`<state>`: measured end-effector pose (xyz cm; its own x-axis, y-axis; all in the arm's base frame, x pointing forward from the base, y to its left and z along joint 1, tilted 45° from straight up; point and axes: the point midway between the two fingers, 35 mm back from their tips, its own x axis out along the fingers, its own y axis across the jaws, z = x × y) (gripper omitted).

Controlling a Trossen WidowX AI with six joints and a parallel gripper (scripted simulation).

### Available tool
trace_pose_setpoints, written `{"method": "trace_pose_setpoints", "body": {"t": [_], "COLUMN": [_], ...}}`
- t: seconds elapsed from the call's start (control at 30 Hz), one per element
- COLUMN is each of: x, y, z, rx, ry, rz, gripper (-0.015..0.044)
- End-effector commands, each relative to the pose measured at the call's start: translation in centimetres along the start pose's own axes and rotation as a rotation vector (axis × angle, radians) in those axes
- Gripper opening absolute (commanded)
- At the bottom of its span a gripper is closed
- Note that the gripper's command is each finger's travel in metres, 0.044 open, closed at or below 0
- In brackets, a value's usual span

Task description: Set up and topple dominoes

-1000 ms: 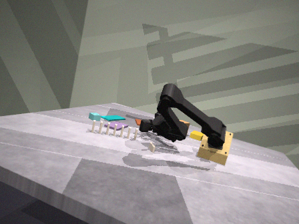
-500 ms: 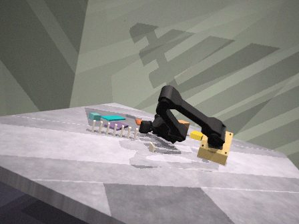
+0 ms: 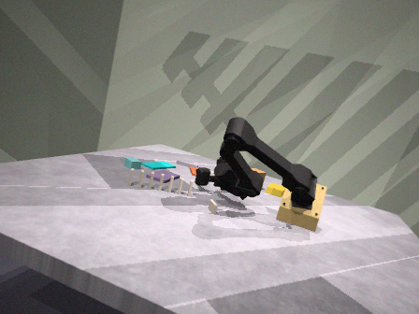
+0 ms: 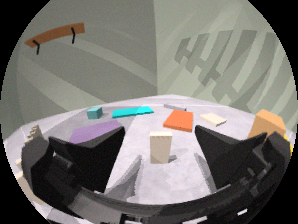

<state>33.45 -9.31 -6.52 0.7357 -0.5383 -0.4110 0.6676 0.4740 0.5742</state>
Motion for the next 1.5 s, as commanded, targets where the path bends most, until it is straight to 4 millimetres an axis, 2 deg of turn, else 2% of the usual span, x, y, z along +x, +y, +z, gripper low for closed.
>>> {"method": "trace_pose_setpoints", "body": {"t": [0.0,0.07,0.2,0.27,0.4,0.47,0.6,0.73,0.87,1.0,1.17,1.37,1.47], "x": [0.0,-0.1,0.3,1.6,5.8,7.3,9.5,10.4,9.9,8.3,7.1,4.0,3.1], "y": [0.0,0.0,-0.2,-0.8,-2.9,-3.8,-5.1,-5.8,-5.7,-4.8,-2.7,-0.6,0.1], "z": [3.1,4.4,4.5,4.4,4.7,5.1,4.0,2.8,2.6,3.5,5.8,8.2,9.0], "rx": [0.003,0.001,-0.007,-0.031,-0.091,-0.105,-0.187,-0.252,-0.269,-0.236,-0.175,-0.049,-0.007], "ry": [-0.013,-0.013,-0.003,0.026,0.146,0.2,0.411,0.665,0.915,1.151,1.311,1.494,1.541], "rz": [0.0,0.001,-0.009,-0.04,-0.145,-0.183,-0.235,-0.254,-0.238,-0.187,-0.079,-0.012,0.005], "gripper": [0.044,0.044,0.044,0.044,0.044,0.044,0.044,0.044,0.044,0.044,0.044,0.044,0.044]}}
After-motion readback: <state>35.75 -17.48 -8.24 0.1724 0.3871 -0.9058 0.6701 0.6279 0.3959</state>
